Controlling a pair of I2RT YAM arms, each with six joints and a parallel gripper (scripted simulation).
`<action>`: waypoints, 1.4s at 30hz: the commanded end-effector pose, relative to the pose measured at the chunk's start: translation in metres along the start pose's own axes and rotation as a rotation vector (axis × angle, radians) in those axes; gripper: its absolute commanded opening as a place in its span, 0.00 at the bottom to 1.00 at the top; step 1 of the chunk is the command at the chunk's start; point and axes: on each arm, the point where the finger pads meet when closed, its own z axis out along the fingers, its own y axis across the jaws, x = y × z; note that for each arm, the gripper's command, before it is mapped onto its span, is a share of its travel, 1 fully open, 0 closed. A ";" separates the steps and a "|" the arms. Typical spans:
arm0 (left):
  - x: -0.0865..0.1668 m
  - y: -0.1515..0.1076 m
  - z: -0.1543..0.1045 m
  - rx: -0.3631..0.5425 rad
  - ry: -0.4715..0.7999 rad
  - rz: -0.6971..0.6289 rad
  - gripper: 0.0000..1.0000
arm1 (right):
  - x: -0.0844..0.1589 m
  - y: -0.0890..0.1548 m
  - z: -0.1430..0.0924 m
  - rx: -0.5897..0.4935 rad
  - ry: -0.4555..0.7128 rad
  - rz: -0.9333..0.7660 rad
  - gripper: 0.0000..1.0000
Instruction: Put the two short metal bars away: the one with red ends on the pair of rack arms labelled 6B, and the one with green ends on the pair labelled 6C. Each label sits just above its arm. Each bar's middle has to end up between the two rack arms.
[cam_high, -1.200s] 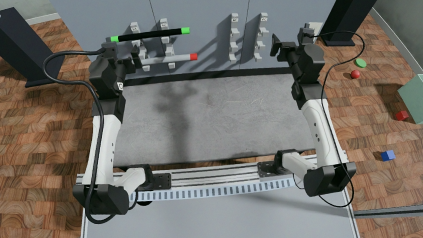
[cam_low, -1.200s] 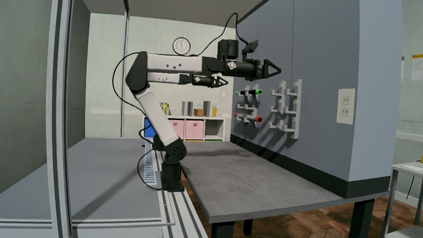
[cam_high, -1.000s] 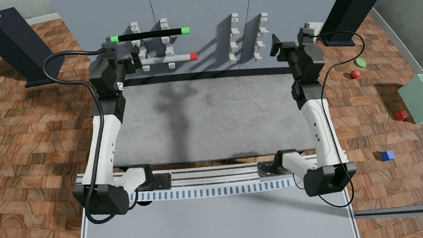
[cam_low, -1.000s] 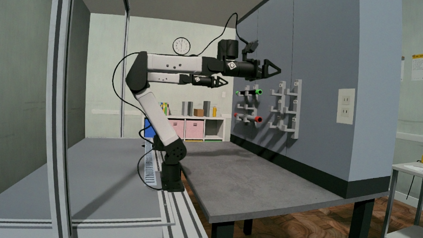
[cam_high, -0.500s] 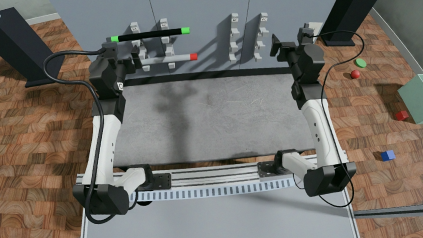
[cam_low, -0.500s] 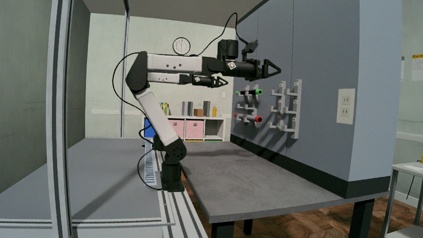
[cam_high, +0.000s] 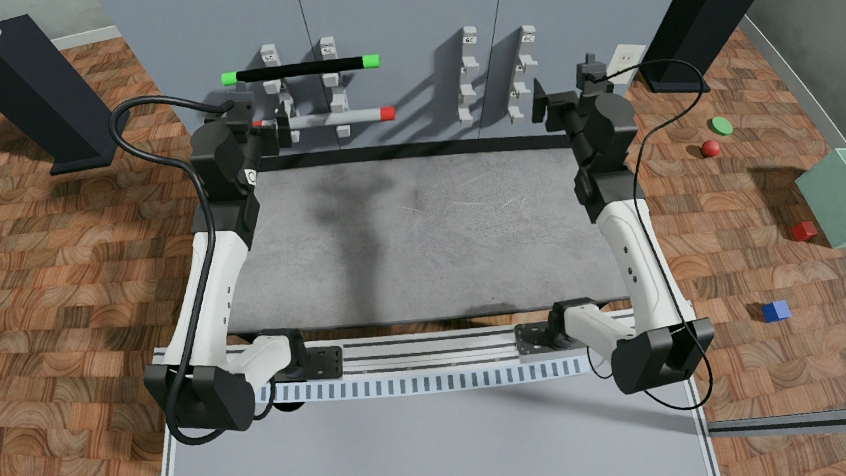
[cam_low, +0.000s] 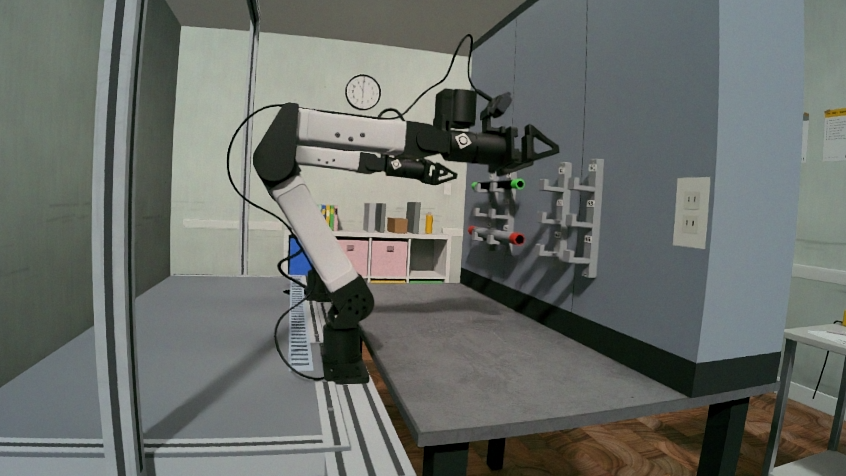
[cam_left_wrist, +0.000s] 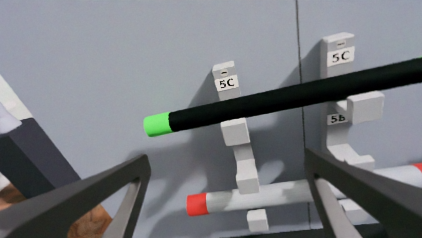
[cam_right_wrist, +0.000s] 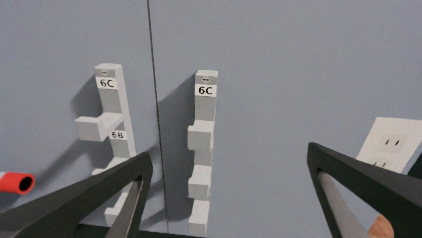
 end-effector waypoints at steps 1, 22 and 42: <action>-0.006 0.001 -0.002 -0.020 -0.038 0.064 1.00 | 0.000 0.000 -0.002 0.018 -0.018 -0.057 1.00; 0.011 -0.014 -0.001 -0.027 -0.036 0.313 1.00 | 0.017 0.019 -0.001 0.017 -0.015 -0.305 1.00; 0.027 -0.028 0.001 -0.033 -0.035 0.559 1.00 | 0.033 0.037 0.000 0.015 -0.012 -0.549 1.00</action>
